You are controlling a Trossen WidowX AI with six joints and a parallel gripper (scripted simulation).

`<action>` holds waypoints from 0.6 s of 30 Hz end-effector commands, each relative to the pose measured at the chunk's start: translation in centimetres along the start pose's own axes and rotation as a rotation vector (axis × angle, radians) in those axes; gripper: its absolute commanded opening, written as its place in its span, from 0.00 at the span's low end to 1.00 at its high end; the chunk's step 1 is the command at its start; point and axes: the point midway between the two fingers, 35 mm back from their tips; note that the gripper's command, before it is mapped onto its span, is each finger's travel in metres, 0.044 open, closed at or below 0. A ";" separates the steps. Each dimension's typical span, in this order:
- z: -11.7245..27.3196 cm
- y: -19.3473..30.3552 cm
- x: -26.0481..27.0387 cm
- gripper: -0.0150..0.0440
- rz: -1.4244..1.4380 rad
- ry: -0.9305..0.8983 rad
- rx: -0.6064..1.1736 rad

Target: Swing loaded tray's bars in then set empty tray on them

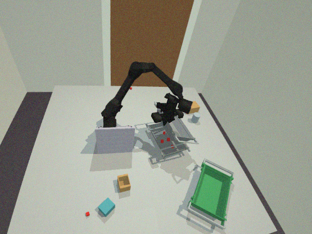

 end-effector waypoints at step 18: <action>-1.7 0.3 -0.5 0.25 0.005 0.023 0.007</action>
Point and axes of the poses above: the point midway between the two fingers, 35 mm back from their tips, its own z axis back along the fingers, its own x axis across the jaws, y = z × x, and after that the axes turned 5 degrees about z, right-handed
